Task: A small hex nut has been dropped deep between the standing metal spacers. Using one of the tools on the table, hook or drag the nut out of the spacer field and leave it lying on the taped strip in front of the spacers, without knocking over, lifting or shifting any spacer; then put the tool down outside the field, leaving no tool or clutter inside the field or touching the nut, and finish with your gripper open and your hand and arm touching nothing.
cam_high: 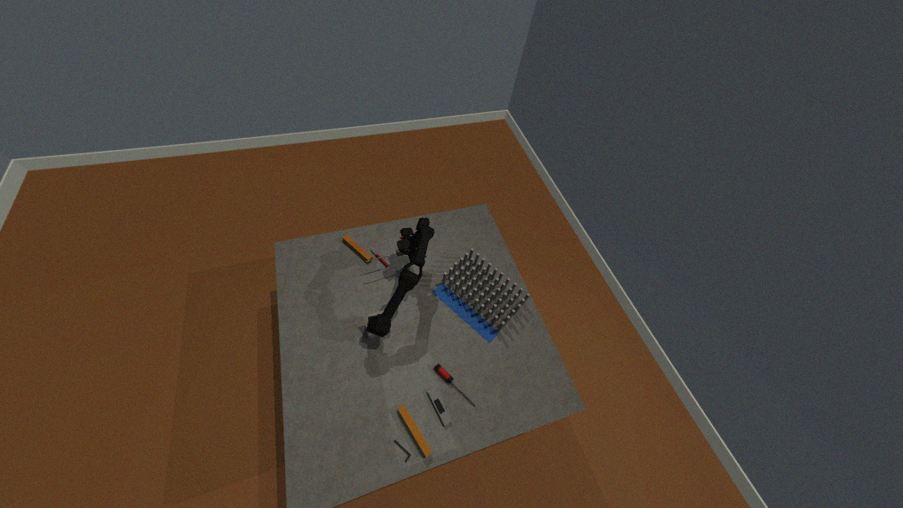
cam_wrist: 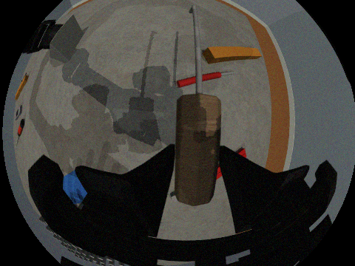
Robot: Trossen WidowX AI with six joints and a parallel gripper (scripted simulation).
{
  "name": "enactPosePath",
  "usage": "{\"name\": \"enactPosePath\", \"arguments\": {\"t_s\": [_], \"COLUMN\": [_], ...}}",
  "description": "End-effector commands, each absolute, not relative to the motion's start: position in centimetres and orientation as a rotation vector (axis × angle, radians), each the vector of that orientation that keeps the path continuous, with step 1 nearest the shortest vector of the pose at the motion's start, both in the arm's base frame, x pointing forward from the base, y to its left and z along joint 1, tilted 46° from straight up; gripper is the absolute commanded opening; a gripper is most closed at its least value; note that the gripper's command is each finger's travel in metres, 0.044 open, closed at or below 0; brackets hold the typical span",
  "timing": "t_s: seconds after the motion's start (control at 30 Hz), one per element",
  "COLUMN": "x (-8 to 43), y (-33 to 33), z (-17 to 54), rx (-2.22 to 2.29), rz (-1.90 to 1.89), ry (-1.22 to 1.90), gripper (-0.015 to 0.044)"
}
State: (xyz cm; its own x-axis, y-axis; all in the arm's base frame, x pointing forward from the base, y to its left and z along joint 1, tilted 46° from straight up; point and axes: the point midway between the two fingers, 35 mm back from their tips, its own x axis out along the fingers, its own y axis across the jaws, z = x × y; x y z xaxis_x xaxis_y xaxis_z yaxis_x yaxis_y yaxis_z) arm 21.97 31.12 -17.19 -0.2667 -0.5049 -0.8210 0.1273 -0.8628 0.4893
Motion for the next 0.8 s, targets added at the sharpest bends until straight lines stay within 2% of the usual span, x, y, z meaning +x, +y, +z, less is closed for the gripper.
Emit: {"name": "enactPosePath", "arguments": {"t_s": [0.0, 0.77], "x": [21.8, 28.5], "y": [32.1, 29.7], "z": [-16.0, -6.6], "rx": [1.606, 2.076], "rz": [-2.183, -2.061], "ry": [-0.459, -0.879], "gripper": [0.0, 0.0]}}
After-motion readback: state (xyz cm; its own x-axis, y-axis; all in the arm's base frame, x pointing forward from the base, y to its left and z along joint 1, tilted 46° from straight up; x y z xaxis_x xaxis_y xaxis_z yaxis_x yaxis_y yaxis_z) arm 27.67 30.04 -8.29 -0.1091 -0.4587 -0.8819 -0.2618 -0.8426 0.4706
